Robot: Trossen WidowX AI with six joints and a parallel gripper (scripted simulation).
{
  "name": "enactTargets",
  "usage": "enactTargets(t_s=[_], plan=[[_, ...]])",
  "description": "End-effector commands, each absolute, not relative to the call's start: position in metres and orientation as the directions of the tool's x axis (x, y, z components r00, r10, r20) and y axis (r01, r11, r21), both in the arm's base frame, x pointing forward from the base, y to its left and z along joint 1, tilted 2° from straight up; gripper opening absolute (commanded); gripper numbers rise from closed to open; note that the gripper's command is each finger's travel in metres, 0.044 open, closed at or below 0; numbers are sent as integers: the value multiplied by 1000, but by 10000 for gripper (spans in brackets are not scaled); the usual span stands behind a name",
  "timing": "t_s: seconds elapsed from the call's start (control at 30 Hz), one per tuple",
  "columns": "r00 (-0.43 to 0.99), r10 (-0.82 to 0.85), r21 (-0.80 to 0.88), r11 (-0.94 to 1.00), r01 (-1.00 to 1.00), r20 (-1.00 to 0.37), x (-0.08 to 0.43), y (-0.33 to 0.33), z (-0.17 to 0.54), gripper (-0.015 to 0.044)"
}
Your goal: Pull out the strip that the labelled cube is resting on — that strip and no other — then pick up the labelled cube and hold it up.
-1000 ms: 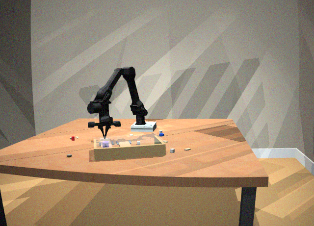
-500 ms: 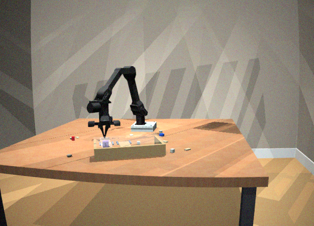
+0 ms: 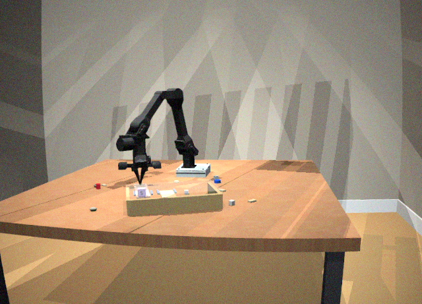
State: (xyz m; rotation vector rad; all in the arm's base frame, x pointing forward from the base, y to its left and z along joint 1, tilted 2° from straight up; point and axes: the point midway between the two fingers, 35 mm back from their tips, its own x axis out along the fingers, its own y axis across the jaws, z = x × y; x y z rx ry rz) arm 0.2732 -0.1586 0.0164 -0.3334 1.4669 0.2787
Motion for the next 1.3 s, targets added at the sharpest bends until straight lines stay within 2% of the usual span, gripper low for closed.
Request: enactTargets(t_s=[0.0, 0.17, 0.33, 0.5, 0.67, 1.07, 1.27], plan=[[62, -9, -33, 924, -382, -998, 260, -160, 10, 0], [62, -9, -33, 924, -382, -998, 257, -161, 10, 0], [65, -10, -34, 924, -382, -998, 265, -162, 55, 0], [63, -10, -33, 924, -382, -998, 264, -162, 58, 0], [65, -9, -26, 962, -273, -998, 285, -152, 58, 131], [69, -7, -25, 962, -271, -998, 322, -134, 64, 440], [70, -6, -25, 962, -271, -998, 338, -126, 68, 440]])
